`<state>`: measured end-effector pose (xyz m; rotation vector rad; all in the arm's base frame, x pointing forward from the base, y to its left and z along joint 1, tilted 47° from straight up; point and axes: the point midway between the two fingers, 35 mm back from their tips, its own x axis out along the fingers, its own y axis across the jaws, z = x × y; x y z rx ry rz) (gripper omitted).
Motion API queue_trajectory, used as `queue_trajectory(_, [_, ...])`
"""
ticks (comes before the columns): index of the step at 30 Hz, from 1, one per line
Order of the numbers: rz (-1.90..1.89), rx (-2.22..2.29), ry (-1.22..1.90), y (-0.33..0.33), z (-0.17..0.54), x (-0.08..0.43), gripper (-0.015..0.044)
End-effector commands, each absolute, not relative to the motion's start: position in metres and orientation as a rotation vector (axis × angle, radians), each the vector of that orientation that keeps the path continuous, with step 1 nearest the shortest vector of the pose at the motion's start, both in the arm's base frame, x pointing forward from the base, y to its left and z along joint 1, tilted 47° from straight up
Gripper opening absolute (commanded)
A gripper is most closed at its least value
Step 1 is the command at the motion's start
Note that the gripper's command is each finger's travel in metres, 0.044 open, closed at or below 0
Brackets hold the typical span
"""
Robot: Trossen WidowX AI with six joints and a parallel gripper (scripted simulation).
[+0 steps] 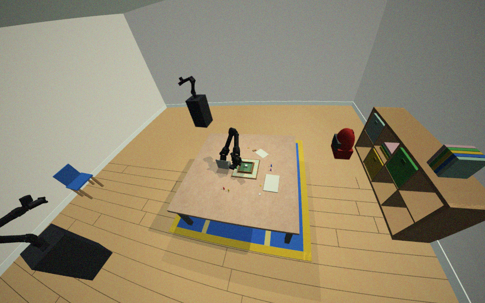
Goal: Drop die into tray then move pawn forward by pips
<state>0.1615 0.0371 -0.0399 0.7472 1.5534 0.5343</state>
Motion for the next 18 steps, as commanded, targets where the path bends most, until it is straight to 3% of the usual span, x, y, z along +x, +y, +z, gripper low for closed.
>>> queue_trajectory(1, [0.535, 0.744, 1.553, 0.035, -0.038, 0.162, 0.0263])
queue_trajectory(8, [0.532, 0.755, 1.560, 0.000, -0.006, 0.163, 0.0440])
queue_trajectory(14, [0.557, 0.727, 1.547, -0.014, 0.009, 0.166, 0.0440])
queue_trajectory(18, [0.705, 0.569, 1.465, -0.040, 0.058, 0.171, 0.0440])
